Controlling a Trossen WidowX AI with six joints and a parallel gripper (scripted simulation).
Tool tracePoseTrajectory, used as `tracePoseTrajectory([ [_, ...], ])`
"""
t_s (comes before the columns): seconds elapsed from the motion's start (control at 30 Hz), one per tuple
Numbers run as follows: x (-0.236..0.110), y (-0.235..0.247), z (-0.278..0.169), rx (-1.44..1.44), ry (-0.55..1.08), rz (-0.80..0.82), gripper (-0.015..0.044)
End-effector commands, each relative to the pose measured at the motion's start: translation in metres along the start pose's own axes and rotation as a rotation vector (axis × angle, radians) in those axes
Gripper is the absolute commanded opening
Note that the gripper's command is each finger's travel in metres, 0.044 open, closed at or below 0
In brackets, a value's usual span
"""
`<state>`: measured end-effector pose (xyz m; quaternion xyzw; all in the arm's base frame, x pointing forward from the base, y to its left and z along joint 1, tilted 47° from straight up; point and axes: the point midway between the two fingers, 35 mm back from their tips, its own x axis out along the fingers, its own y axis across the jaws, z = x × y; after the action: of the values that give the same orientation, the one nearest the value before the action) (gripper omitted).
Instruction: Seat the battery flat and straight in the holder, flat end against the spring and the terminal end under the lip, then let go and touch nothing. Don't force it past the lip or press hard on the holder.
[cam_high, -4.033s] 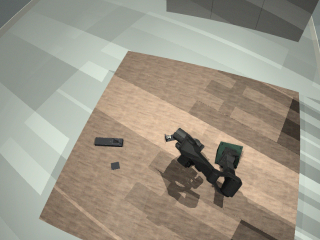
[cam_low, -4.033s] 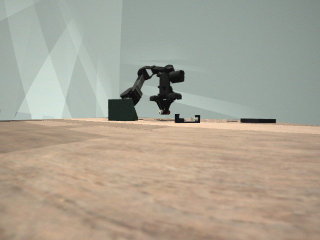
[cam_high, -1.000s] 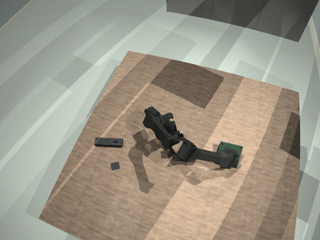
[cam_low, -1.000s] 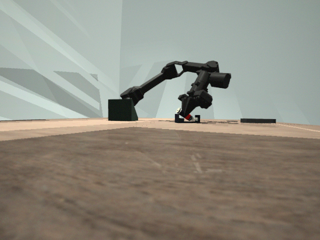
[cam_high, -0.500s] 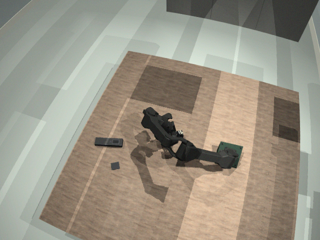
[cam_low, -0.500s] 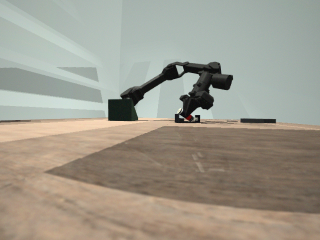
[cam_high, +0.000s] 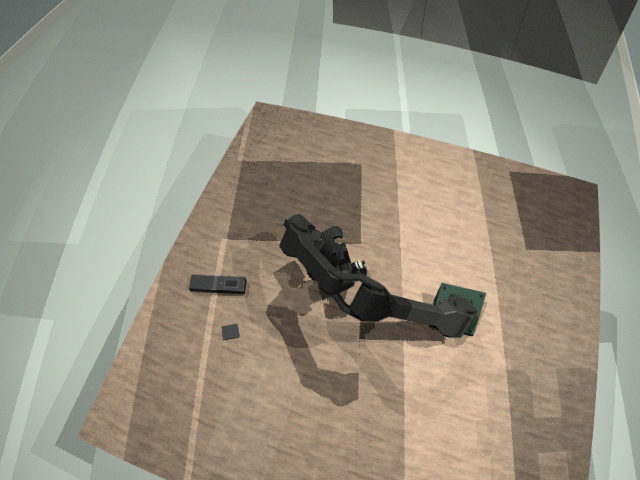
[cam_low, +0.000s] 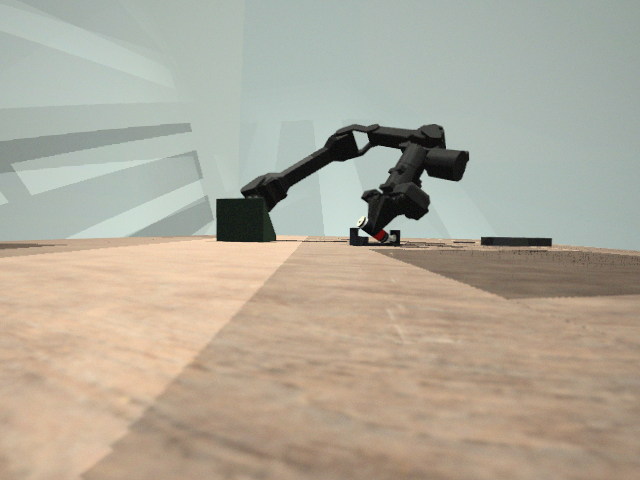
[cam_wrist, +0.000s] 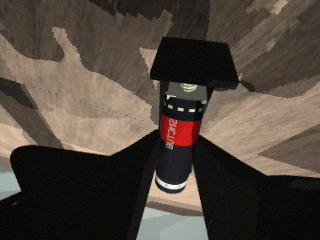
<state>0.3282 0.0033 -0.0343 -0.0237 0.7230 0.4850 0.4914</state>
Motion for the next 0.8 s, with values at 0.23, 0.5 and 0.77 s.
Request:
tracePoseTrajectory([
  [0.23,-0.0044,-0.0005,0.0086,-0.005,-0.019,0.001,0.0085],
  [0.5,-0.0055,-0.0005,0.0105,-0.005,-0.019,0.006,0.0085],
  [0.77,-0.0064,-0.0005,0.0121,-0.005,-0.018,0.011,0.0085],
])
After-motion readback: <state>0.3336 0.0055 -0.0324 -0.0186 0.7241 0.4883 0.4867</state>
